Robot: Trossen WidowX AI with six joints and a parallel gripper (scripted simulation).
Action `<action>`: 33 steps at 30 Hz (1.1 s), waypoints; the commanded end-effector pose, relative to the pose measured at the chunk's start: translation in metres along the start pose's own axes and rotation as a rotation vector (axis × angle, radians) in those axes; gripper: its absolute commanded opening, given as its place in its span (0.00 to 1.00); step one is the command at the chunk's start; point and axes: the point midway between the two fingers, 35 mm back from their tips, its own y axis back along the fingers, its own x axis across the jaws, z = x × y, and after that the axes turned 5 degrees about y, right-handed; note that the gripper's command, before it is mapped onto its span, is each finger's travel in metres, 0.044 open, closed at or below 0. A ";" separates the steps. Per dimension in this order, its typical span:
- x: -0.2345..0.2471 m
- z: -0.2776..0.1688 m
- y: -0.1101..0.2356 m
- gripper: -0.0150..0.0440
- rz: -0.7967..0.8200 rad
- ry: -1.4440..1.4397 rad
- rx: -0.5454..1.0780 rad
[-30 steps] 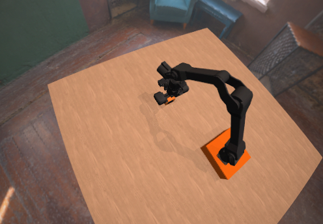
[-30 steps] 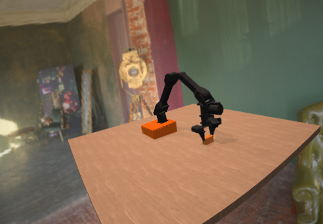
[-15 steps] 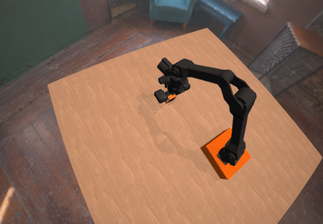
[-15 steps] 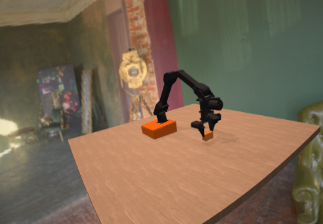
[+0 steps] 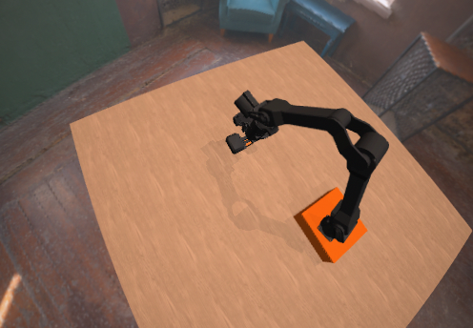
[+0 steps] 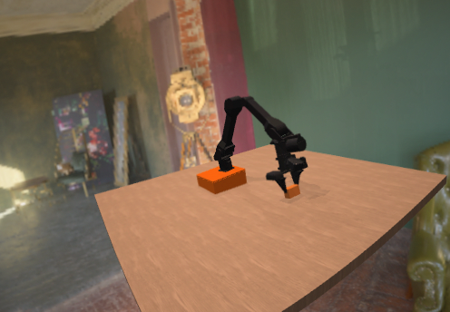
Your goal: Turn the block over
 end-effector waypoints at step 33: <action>0.000 -0.006 -0.009 0.25 -0.039 0.001 -0.425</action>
